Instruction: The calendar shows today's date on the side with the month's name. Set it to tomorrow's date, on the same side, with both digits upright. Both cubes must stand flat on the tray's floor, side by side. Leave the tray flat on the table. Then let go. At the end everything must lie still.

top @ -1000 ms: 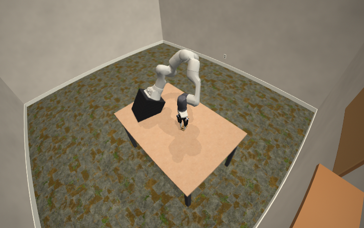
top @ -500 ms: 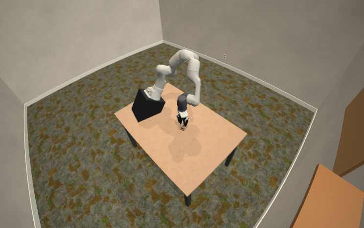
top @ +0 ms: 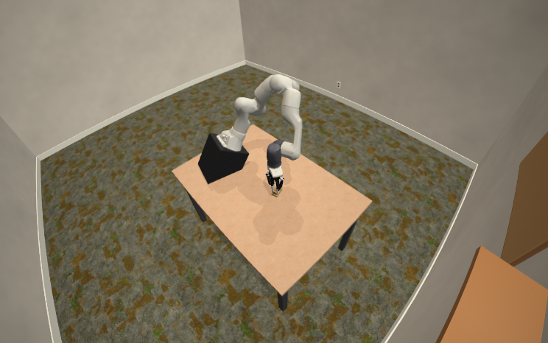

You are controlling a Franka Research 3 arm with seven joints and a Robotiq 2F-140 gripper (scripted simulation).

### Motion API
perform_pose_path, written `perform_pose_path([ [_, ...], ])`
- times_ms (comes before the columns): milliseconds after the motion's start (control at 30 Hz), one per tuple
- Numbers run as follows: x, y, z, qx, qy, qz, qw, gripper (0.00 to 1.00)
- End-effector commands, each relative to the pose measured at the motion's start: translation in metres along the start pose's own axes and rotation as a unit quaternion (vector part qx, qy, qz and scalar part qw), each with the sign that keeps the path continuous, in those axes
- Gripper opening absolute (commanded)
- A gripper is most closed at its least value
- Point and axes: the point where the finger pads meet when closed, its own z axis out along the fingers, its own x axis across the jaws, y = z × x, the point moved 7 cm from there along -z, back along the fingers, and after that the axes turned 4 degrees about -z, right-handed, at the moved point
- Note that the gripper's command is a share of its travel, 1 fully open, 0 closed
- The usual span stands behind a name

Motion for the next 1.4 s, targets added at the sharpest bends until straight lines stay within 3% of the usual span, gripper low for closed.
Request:
perform_pose_path([
  [0,-0.001,0.0,0.001,0.0,-0.001,-0.001,1.0,0.17],
  [167,-0.001,0.0,-0.001,0.0,-0.001,-0.001,1.0,0.17],
  [400,-0.001,0.0,-0.02,0.0,-0.001,-0.001,1.0,0.17],
  [667,-0.001,0.0,-0.077,0.0,-0.001,-0.001,1.0,0.17],
  [800,-0.001,0.0,-0.096,0.0,-0.001,-0.001,1.0,0.17],
  [1233,-0.001,0.0,-0.099,0.0,-0.001,-0.002,1.0,0.17],
  [1367,0.001,-0.024,-0.099,0.002,0.0,-0.093,0.996,0.17],
])
